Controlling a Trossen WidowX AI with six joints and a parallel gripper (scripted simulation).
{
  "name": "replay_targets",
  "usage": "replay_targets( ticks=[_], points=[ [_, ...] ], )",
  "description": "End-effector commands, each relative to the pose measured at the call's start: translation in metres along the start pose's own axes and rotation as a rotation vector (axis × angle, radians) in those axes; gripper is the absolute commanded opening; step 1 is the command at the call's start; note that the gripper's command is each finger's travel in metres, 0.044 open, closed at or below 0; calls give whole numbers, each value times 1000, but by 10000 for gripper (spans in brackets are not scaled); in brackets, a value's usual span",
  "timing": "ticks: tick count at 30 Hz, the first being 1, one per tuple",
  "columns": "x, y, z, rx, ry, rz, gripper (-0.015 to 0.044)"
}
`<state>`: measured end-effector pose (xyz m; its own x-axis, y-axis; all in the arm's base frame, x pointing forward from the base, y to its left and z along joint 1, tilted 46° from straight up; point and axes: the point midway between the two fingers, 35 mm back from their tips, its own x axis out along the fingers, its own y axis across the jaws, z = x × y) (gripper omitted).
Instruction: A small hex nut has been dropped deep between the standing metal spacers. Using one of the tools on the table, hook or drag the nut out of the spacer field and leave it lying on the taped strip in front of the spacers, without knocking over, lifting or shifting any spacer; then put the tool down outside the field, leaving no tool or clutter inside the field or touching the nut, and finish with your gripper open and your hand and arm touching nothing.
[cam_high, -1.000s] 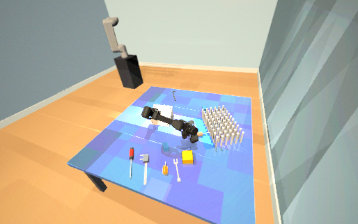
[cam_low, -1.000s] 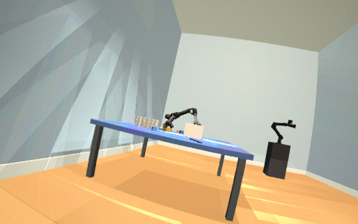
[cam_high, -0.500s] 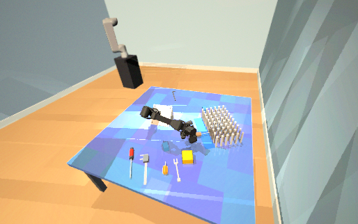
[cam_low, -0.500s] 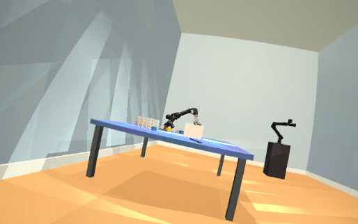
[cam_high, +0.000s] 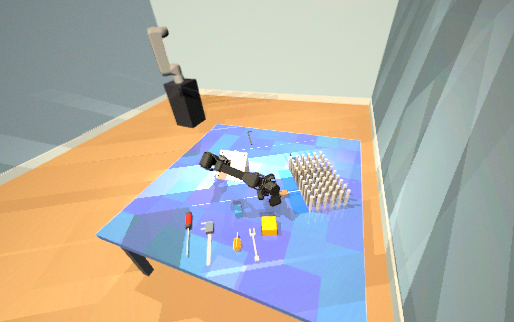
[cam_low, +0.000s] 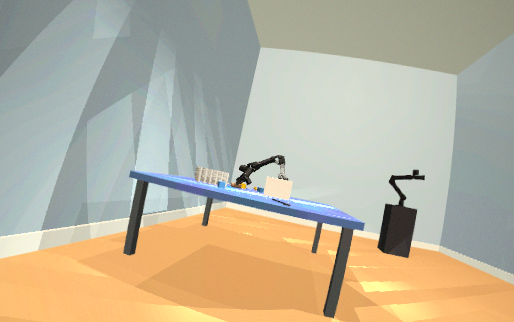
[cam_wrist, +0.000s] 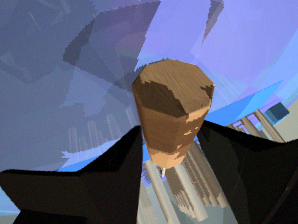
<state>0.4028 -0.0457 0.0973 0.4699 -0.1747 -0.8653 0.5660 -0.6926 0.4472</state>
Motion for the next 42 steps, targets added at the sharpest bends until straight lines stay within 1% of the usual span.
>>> replay_targets(
  ticks=[1, 42],
  points=[
    [-2, -2, 3, -5, 3, -7, 0],
    [-18, -2, 27, -6, 2, -7, 0]
  ],
)
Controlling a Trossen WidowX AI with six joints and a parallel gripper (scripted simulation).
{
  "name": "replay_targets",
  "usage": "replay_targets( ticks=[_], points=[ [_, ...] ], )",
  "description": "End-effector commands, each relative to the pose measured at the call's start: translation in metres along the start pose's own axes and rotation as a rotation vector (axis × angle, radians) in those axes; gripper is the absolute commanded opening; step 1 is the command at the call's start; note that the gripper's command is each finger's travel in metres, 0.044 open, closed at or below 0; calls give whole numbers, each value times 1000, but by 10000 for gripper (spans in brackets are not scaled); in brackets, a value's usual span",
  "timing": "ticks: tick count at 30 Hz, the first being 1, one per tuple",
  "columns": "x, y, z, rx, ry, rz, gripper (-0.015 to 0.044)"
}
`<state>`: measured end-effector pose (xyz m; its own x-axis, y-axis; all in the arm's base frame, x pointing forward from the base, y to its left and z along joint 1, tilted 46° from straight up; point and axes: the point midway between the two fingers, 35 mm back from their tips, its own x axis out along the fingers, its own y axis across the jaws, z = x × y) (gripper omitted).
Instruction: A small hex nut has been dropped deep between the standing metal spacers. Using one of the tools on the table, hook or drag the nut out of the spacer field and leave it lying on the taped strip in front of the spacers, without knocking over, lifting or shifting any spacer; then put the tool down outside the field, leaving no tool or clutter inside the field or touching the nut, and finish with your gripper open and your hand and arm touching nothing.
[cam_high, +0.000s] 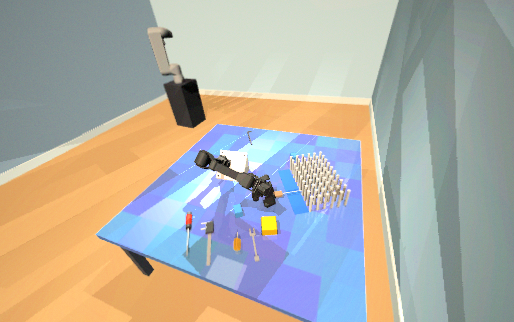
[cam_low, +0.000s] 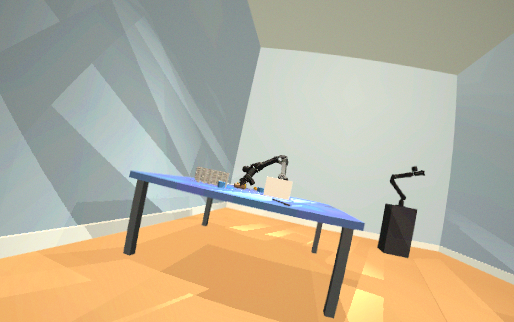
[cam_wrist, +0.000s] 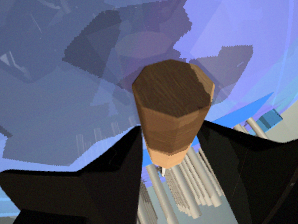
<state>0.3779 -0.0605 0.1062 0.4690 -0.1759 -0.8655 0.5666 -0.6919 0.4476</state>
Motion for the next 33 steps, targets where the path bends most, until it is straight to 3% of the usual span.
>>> replay_targets(
  ticks=[1, 33],
  points=[
    [-2, -2, 3, -5, 3, -7, 0],
    [-15, -2, 23, -6, 2, -7, 0]
  ],
)
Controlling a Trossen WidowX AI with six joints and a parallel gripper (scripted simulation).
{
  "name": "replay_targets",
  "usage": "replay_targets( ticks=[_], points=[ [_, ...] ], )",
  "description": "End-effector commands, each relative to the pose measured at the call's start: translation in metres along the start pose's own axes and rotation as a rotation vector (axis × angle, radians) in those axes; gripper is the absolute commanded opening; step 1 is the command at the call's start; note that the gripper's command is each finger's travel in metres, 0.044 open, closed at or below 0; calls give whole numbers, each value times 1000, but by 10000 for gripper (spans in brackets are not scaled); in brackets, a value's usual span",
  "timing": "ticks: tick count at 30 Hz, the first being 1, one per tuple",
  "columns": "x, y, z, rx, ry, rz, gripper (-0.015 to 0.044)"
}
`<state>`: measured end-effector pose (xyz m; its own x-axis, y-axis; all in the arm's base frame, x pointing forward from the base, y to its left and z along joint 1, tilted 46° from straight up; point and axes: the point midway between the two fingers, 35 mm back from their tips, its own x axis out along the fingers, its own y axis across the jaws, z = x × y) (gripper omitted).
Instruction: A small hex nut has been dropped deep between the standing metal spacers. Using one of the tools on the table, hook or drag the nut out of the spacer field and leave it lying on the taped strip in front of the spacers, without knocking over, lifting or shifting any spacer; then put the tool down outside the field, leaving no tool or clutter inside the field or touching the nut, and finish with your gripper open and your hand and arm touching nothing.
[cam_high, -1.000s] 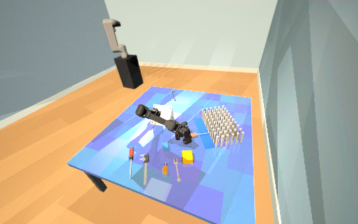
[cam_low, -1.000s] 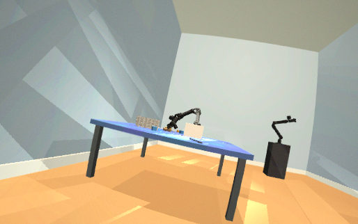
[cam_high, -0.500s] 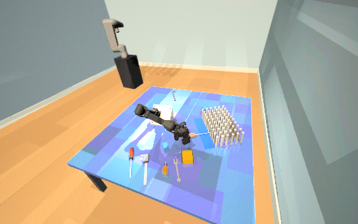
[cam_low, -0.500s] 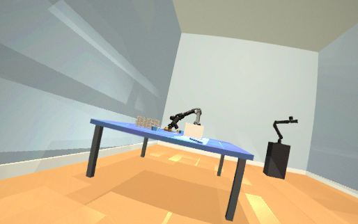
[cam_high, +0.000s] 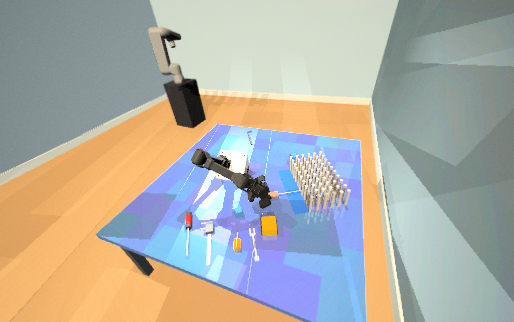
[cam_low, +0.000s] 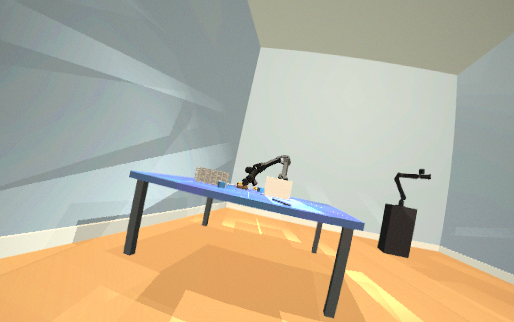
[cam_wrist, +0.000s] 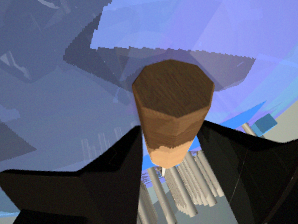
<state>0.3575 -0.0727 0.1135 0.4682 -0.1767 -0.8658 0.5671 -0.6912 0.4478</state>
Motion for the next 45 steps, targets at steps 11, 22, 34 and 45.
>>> replay_targets(
  ticks=[11, 22, 34, 45],
  points=[
    [-6, -2, 9, -5, 3, -6, 0],
    [-11, -2, 16, -5, 3, -6, 0],
    [-16, -1, 24, -5, 2, -6, 0],
    [-21, -1, 31, -6, 2, -6, 0]
  ],
)
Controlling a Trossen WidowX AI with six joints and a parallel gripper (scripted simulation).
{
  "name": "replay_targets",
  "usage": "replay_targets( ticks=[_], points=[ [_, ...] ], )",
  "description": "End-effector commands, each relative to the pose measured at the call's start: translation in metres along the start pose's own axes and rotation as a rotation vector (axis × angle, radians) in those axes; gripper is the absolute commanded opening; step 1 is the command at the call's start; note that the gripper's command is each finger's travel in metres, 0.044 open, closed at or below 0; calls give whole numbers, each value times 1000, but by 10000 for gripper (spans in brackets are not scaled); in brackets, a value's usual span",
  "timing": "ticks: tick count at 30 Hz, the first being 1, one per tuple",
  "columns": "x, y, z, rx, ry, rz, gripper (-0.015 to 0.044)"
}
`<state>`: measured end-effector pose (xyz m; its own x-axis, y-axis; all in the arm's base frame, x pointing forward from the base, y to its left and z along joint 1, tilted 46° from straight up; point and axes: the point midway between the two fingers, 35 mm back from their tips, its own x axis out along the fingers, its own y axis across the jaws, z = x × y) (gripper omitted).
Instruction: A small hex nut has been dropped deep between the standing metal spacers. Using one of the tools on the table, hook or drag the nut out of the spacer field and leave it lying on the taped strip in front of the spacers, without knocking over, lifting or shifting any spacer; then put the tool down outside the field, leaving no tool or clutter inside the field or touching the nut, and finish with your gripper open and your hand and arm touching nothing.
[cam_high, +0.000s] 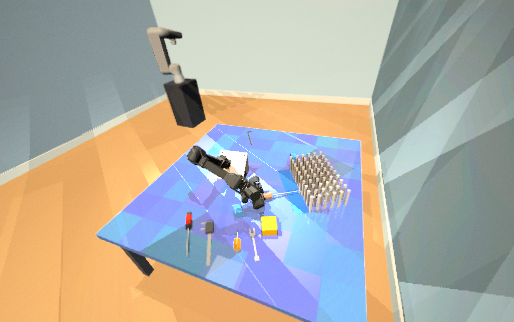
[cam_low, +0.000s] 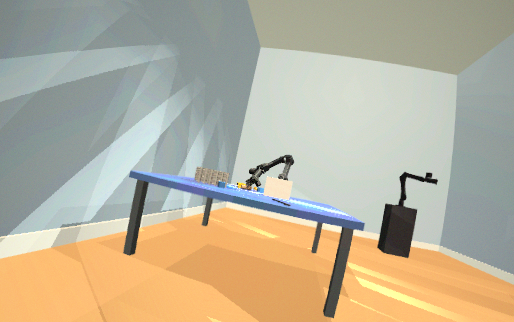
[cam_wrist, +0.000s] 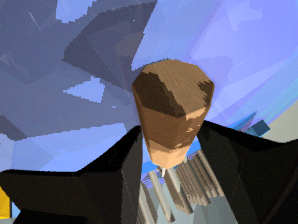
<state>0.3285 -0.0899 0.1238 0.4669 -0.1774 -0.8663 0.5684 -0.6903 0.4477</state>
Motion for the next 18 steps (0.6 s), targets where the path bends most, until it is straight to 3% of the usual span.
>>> replay_targets(
  ticks=[1, 18],
  points=[
    [-2, -1, 3, -4, 3, -5, 0],
    [-10, -2, 0, -3, 4, -5, 0]
  ],
)
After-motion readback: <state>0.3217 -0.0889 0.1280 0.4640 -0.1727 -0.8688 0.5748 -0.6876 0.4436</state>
